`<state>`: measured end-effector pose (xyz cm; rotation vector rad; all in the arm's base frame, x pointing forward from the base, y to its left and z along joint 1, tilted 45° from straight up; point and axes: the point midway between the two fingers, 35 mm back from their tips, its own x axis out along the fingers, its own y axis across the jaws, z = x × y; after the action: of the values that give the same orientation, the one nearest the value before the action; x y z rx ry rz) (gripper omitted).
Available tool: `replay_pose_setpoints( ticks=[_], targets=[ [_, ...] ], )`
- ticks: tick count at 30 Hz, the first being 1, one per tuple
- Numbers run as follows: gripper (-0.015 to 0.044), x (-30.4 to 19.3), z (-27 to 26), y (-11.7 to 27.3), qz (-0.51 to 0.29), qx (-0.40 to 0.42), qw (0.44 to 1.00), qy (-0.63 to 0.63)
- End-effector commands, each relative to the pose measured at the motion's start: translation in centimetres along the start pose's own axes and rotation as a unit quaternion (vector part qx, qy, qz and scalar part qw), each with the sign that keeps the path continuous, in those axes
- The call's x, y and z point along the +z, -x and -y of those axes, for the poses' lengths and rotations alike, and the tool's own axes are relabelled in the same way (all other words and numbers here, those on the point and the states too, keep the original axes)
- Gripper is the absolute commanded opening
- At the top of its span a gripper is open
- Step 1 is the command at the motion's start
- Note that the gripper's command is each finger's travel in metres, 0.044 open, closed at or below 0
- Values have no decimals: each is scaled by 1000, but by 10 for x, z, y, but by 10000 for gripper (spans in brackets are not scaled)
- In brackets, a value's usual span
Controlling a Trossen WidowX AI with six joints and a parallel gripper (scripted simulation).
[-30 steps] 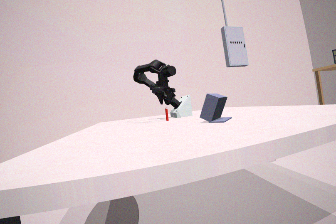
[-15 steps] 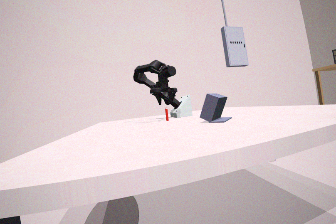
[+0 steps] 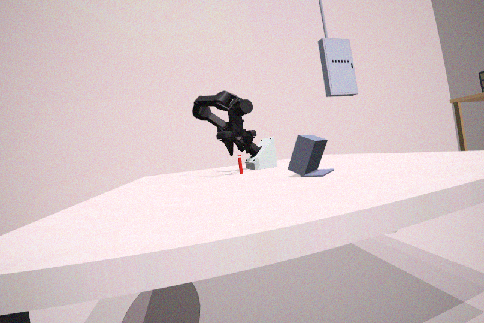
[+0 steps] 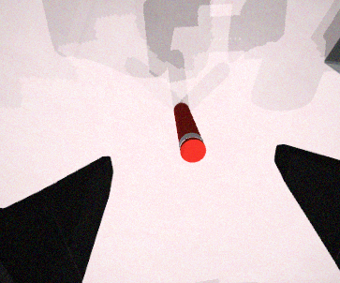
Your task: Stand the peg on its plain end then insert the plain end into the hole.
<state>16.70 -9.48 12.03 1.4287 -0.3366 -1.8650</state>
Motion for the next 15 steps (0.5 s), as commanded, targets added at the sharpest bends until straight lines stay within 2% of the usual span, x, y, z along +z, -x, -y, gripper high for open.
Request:
replay_pose_setpoints(
  ticks=[1,15],
  targets=[
    [440,0,0,-7,0,1,1000,3],
    [440,1,0,-30,0,3,1000,2]
  ],
)
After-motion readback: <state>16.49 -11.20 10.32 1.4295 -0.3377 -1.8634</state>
